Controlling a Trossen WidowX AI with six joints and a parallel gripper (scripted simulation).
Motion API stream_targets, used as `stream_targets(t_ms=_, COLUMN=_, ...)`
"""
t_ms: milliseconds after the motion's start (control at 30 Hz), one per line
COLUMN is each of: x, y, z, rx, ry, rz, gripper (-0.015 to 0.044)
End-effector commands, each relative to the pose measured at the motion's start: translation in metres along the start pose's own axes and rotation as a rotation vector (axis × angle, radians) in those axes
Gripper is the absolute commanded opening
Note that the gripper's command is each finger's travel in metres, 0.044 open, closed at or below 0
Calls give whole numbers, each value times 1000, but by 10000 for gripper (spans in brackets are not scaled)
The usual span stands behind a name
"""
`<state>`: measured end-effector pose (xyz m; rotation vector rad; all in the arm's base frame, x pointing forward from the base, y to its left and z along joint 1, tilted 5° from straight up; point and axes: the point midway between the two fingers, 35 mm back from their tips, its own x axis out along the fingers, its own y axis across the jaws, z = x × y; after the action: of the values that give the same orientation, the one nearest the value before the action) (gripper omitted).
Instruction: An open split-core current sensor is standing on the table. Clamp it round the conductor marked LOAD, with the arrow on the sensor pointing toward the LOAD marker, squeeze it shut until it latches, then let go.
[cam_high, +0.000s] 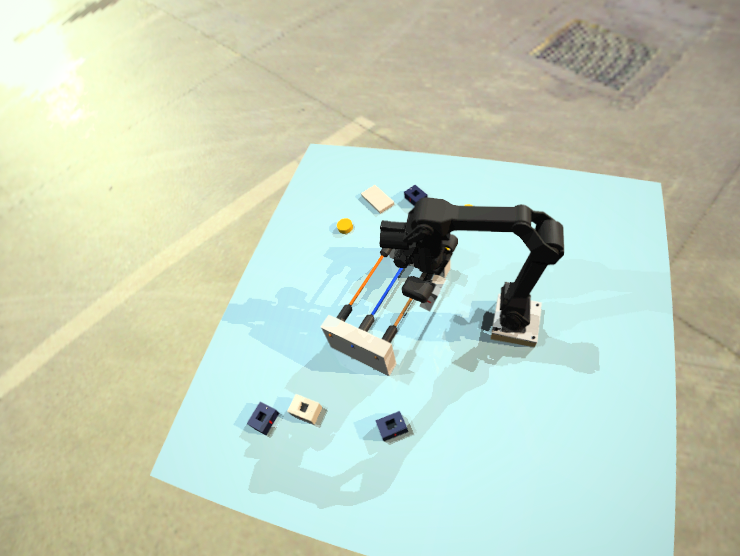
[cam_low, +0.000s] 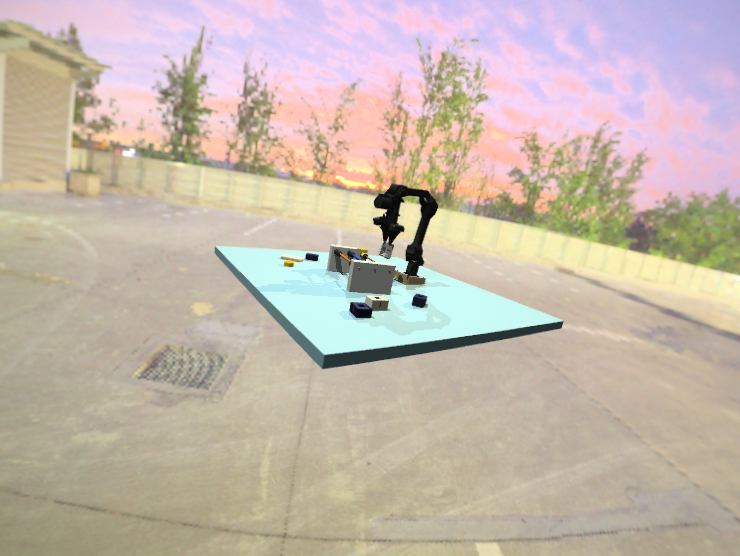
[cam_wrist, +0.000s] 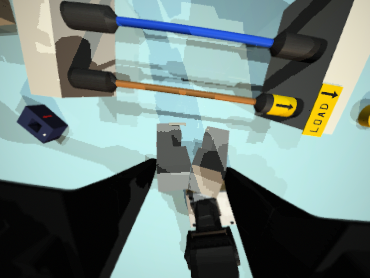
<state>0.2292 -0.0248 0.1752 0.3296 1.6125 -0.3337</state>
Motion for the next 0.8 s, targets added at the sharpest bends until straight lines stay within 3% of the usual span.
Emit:
stream_targets(t_ms=0, x=-3, y=1, z=3, rx=65, ry=-6, rz=8, gripper=0)
stream_targets(t_ms=767, x=0, y=1, z=32, rx=887, ry=-5, rz=11, gripper=0)
